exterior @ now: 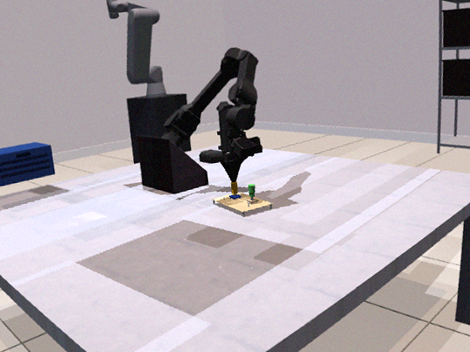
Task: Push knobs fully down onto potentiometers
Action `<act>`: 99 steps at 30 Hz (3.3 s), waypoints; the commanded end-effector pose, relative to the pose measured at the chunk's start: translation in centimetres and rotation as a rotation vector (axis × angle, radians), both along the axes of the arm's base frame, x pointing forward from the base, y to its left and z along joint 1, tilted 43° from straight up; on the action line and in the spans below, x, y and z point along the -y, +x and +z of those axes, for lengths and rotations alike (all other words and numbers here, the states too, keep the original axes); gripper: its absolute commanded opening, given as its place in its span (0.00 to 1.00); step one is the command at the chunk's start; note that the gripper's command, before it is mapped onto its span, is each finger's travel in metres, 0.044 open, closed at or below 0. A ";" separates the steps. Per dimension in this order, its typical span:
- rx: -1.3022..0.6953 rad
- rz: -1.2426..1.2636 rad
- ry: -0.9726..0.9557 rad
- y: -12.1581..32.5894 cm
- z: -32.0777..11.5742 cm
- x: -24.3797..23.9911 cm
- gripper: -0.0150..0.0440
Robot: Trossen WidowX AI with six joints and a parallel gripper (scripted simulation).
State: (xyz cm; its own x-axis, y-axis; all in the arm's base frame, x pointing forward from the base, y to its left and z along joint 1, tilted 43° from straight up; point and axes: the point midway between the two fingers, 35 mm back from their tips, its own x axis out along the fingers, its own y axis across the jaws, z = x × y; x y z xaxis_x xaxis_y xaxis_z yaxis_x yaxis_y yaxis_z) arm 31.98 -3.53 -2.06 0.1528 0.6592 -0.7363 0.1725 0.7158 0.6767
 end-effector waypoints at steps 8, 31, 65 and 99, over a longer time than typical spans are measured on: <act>0.002 0.014 0.006 0.2 -0.5 -0.7 0.25; 0.002 0.014 0.006 0.2 -0.6 -0.8 0.25; 0.002 0.014 0.005 0.0 0.9 0.7 0.25; 0.006 0.014 0.003 6.8 2.5 3.5 0.25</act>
